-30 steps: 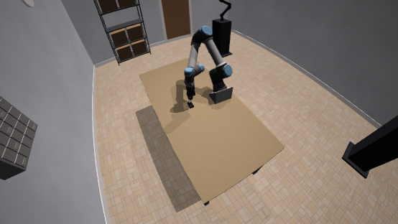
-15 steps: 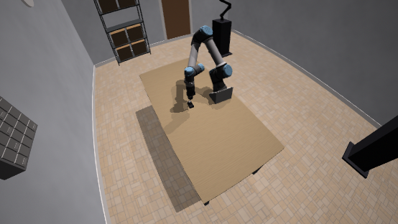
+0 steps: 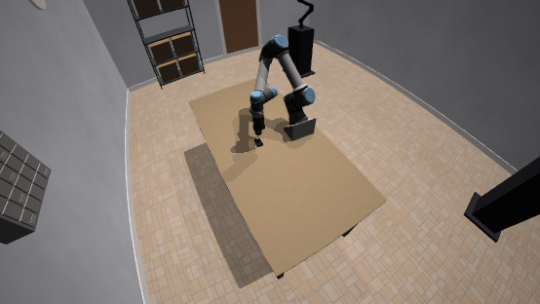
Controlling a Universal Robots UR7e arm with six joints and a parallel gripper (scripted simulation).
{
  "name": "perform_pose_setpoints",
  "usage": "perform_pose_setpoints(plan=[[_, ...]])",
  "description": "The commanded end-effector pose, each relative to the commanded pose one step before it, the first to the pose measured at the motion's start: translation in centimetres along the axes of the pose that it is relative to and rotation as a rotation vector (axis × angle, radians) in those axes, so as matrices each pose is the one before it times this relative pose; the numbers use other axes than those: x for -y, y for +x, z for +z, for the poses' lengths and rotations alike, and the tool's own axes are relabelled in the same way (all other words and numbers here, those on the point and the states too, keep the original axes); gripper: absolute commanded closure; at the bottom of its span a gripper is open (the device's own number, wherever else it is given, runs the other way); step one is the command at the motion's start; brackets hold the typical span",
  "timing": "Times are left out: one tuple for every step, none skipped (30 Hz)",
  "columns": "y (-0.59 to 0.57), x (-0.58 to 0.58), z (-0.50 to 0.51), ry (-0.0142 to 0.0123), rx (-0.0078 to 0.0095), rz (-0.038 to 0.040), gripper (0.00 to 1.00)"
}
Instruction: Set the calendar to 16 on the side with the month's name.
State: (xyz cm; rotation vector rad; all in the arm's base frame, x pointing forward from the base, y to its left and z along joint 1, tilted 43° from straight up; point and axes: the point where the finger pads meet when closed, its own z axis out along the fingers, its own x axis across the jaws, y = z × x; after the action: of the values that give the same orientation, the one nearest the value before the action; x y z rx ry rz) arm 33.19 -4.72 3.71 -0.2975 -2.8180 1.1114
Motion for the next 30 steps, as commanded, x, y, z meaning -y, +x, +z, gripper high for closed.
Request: perform_pose_setpoints(plan=[[-0.081, -0.042, -0.027, -0.00031, 0.00092, -0.01734, 0.43], [0.000, 0.000, 0.000, 0.00000, 0.00000, 0.00000, 0.43], [-0.018, -0.012, 0.000, -0.00002, 0.00000, -0.00562, 0.43], [-0.020, -0.014, 0.000, -0.00002, 0.00000, -0.00614, 0.43], [-0.021, -0.015, 0.000, -0.00002, 0.00001, -0.00668, 0.43], [-0.023, -0.016, 0.000, -0.00002, 0.00001, -0.00724, 0.43], [-0.025, -0.017, 0.000, -0.00002, 0.00001, -0.00781, 0.43], [-0.027, -0.018, 0.000, -0.00002, 0.00001, -0.00839, 0.43], [-0.029, -0.020, 0.000, -0.00002, 0.00001, -0.00899, 0.43], [-0.031, -0.021, 0.000, -0.00003, 0.00001, -0.00960, 0.43], [-0.034, -0.022, 0.000, -0.00003, 0.00001, -0.01022, 0.43], [-0.036, -0.024, 0.000, -0.00003, 0.00001, -0.01085, 0.43], [-0.038, -0.025, 0.000, -0.00003, 0.00001, -0.01150, 0.43], [-0.041, -0.026, 0.000, -0.00003, 0.00001, -0.01215, 0.43], [-0.043, -0.028, 0.000, -0.00003, 0.00001, -0.01281, 0.43], [-0.046, -0.029, 0.000, -0.00003, 0.00001, -0.01348, 0.43], [-0.049, -0.030, 0.000, -0.00003, 0.00001, -0.01415, 0.43], [0.000, 0.000, 0.000, 0.00000, 0.00000, 0.00000, 0.43], [0.000, 0.000, 0.000, 0.00000, 0.00000, 0.00000, 0.43], [-0.051, -0.032, 0.001, -0.00004, 0.00002, -0.01484, 0.43], [-0.054, -0.033, 0.001, -0.00004, 0.00002, -0.01552, 0.43], [-0.057, -0.034, 0.001, -0.00004, 0.00002, -0.01622, 0.43], [-0.060, -0.035, 0.001, -0.00004, 0.00002, -0.01691, 0.43], [-0.063, -0.036, 0.001, -0.00004, 0.00002, -0.01761, 0.43], [-0.066, -0.038, 0.001, -0.00004, 0.00002, -0.01832, 0.43], [-0.070, -0.039, 0.001, -0.00004, 0.00002, -0.01902, 0.43], [-0.073, -0.040, 0.001, -0.00004, 0.00002, -0.01973, 0.43], [-0.076, -0.041, 0.001, -0.00004, 0.00003, -0.02044, 0.43], [-0.080, -0.042, 0.001, -0.00004, 0.00003, -0.02115, 0.43], [-0.083, -0.043, 0.001, -0.00004, 0.00003, -0.02186, 0.43]])
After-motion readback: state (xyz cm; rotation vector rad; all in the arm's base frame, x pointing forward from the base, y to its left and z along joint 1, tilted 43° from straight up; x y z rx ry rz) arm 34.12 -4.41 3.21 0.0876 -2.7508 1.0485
